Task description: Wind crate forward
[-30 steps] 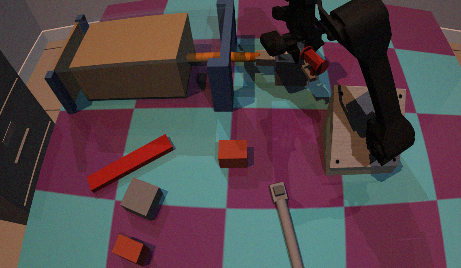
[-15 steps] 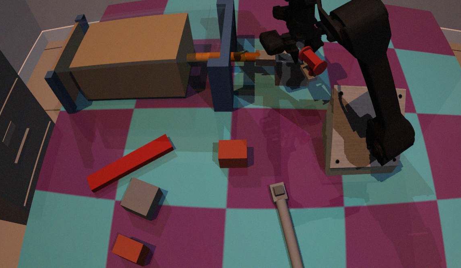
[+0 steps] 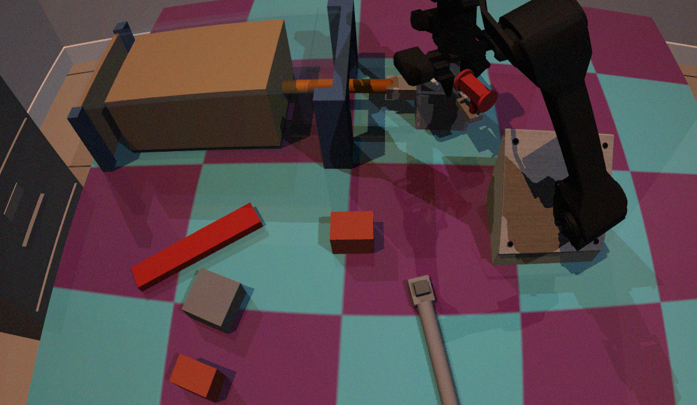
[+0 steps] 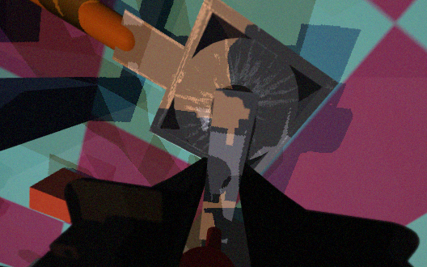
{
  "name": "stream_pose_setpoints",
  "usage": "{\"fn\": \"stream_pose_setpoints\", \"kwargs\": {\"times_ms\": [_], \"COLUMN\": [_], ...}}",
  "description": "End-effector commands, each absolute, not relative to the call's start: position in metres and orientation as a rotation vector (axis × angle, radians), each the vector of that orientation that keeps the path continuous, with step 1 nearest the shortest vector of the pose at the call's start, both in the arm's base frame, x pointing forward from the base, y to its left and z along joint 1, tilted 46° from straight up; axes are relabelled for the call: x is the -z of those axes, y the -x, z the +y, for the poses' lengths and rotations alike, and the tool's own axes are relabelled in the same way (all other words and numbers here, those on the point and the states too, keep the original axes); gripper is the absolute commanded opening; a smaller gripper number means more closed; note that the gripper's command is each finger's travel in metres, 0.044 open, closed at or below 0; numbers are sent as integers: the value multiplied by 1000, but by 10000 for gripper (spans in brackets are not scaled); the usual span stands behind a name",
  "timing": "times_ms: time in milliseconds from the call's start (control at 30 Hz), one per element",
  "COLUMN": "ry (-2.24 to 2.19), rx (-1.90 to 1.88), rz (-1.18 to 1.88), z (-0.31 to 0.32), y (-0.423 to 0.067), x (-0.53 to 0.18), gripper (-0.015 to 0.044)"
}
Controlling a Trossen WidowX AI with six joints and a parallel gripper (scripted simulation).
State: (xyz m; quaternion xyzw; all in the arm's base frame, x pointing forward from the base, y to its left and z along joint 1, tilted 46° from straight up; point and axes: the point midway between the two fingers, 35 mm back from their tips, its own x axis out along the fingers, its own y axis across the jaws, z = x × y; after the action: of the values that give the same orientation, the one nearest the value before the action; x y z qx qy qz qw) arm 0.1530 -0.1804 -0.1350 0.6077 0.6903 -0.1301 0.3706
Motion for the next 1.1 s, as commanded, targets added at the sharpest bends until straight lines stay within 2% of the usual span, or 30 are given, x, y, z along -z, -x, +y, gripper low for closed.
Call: {"fn": "stream_pose_setpoints", "kwargs": {"times_ms": [0,1067], "ry": [-1530,-1572], "rx": [315,362], "rz": [1785,1788], "z": [-178,-177], "y": [-151,-153], "x": [138,138], "gripper": [0,0]}}
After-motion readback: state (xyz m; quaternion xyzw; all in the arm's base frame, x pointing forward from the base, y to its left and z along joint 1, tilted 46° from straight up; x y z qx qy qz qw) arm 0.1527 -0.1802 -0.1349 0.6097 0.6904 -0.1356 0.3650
